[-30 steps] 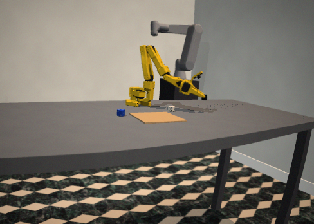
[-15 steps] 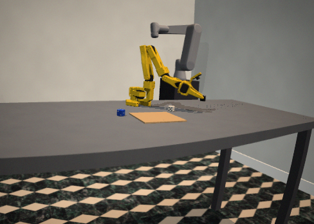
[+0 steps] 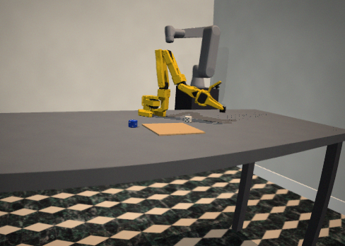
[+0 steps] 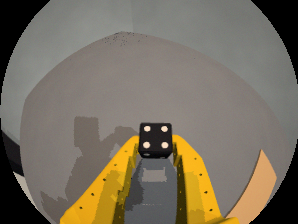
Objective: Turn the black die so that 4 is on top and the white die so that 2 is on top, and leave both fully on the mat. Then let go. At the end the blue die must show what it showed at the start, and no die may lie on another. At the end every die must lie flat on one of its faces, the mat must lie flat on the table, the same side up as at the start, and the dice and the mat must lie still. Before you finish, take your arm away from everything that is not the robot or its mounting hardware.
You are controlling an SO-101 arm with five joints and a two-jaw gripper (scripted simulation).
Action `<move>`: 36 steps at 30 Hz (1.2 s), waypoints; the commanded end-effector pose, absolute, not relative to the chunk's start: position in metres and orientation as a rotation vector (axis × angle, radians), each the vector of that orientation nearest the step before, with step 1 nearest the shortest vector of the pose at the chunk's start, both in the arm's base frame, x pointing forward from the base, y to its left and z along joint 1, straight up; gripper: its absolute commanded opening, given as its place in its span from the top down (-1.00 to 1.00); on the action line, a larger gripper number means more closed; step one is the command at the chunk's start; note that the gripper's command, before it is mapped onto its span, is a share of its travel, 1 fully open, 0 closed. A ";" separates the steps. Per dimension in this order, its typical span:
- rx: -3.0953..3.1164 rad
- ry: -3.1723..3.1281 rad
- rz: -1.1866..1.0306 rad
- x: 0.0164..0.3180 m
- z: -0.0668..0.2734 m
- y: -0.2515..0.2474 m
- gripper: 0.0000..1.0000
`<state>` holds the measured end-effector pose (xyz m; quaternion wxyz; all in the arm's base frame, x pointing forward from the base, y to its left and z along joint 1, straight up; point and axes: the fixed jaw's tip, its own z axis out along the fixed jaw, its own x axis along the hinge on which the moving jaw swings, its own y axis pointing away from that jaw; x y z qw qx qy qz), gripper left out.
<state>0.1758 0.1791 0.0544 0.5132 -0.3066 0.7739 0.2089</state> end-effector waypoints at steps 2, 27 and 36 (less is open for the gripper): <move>-0.723 1.827 0.503 0.179 0.058 0.179 1.00; -0.723 1.827 0.503 0.179 0.051 0.179 1.00; -0.723 1.827 0.503 0.179 0.046 0.179 1.00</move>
